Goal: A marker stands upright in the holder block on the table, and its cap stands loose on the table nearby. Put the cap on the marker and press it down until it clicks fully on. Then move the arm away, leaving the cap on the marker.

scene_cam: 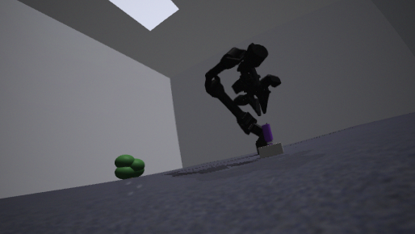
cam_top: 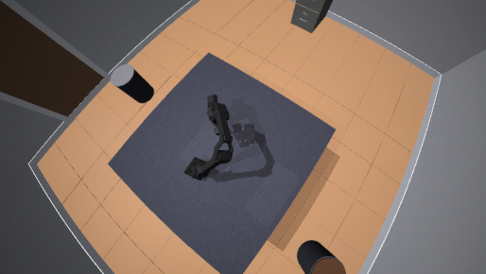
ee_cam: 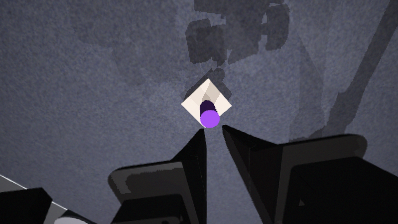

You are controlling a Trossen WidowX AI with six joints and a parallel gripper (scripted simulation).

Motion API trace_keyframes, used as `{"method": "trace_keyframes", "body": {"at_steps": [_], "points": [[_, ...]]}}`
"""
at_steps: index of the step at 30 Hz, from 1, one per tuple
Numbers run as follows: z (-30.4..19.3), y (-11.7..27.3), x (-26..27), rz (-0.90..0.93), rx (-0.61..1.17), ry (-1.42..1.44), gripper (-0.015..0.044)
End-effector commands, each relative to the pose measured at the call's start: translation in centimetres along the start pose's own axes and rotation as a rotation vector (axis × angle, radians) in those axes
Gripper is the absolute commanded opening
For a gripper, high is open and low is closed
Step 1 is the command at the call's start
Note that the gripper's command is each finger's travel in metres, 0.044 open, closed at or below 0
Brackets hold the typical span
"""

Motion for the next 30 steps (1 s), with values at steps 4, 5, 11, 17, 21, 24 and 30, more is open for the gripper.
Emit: {"method": "trace_keyframes", "body": {"at_steps": [4,5,11,17,21,24,30], "points": [[-0.1,-0.6,0.0,-0.003,0.006,0.58,0.0],[-0.1,-0.6,0.0,-0.003,0.006,0.58,0.0],[-0.1,-0.6,0.0,-0.003,0.006,0.58,0.0],[-0.1,-0.6,0.0,-0.003,0.006,0.58,0.0],[-0.1,-0.8,0.0,-0.003,0.006,0.58,0.0],[-0.1,-1.2,0.0,-0.003,0.006,0.58,0.0],[-0.1,-2.1,0.0,-0.003,0.005,0.58,0.0]]}}
Point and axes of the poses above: the point midway between the two fingers, 35 mm back from their tips, its own y axis back along the fingers, its own x axis across the jaws, z = x × y, the point moved 2 cm from there along y, back along the fingers, and after that the axes turned 14 degrees about -y, right-handed, at the moved point
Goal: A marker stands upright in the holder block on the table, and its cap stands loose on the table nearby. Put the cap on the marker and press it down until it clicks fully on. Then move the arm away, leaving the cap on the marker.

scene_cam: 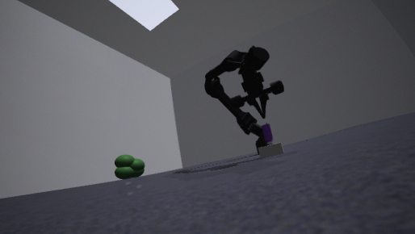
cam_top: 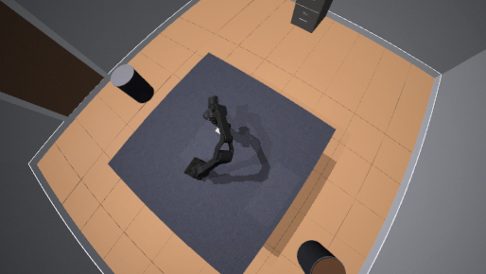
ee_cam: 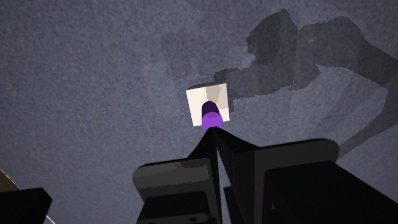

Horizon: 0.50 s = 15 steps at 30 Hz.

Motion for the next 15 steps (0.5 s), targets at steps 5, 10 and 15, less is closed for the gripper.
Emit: {"method": "trace_keyframes", "body": {"at_steps": [5,10,15], "points": [[0.0,-1.4,-0.2,-0.007,0.001,0.005,0.0],[0.0,-2.1,-0.2,-0.008,0.001,0.005,0.0],[0.0,-2.8,-0.2,-0.008,0.001,0.005,0.0]]}}
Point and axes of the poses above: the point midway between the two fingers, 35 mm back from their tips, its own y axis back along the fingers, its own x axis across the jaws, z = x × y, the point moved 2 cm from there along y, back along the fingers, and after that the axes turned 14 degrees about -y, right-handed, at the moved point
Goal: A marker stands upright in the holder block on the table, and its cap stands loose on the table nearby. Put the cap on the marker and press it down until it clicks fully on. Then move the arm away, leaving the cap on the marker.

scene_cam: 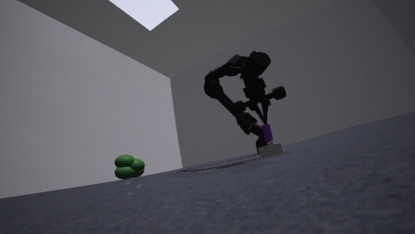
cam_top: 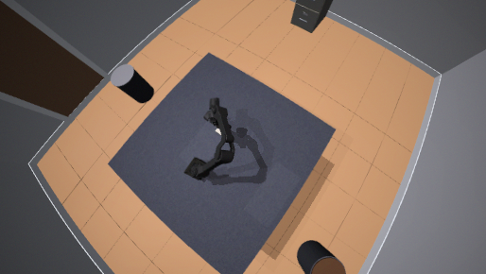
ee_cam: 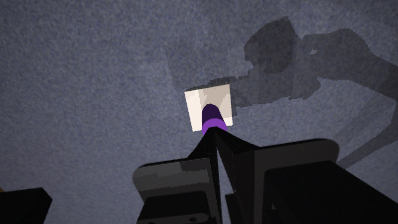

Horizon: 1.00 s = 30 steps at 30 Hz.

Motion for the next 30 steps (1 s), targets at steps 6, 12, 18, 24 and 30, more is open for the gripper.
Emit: {"method": "trace_keyframes", "body": {"at_steps": [6,12,18,24,30], "points": [[0.0,-1.3,-0.1,-0.007,0.001,0.005,0.0],[0.0,-0.7,0.1,0.002,-0.007,0.002,0.0],[0.3,3.0,0.4,0.006,-0.005,0.003,0.0],[0.0,8.2,0.2,0.005,-0.004,0.003,0.0],[0.0,8.2,0.2,0.005,-0.004,0.003,0.0079]]}}
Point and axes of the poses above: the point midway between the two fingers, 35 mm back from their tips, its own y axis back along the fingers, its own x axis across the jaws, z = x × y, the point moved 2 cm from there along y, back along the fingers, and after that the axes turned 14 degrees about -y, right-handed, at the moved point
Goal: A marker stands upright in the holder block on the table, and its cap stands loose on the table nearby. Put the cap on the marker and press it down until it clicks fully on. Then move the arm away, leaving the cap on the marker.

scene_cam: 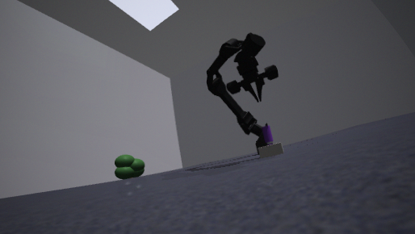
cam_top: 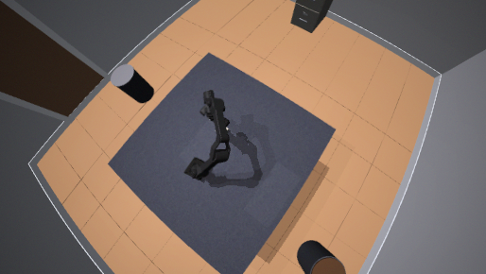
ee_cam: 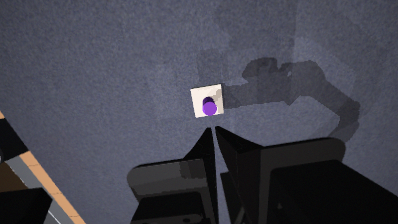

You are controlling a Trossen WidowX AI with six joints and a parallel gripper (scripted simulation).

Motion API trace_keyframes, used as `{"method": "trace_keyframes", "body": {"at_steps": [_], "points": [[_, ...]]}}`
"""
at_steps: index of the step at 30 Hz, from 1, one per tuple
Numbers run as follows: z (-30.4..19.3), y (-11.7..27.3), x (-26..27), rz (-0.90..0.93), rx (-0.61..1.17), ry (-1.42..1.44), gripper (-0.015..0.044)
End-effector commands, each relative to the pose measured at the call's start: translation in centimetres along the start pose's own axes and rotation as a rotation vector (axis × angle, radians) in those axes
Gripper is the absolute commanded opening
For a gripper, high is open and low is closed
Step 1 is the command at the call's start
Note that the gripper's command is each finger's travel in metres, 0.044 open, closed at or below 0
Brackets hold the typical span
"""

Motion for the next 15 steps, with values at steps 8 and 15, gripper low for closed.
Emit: {"method": "trace_keyframes", "body": {"at_steps": [8,15], "points": [[-0.04,0.2,-0.13,-0.005,0.013,-0.007,0.0289],[-0.04,0.2,-0.13,-0.005,0.013,-0.007,0.044]]}}
Point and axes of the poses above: the point midway between the two fingers, 35 mm back from their tips, its own y axis back along the fingers, its own x axis across the jaws, z = x × y, the point moved 2 cm from there along y, back along the fingers, and after that the axes turned 14 degrees about -y, right-handed, at the moved point
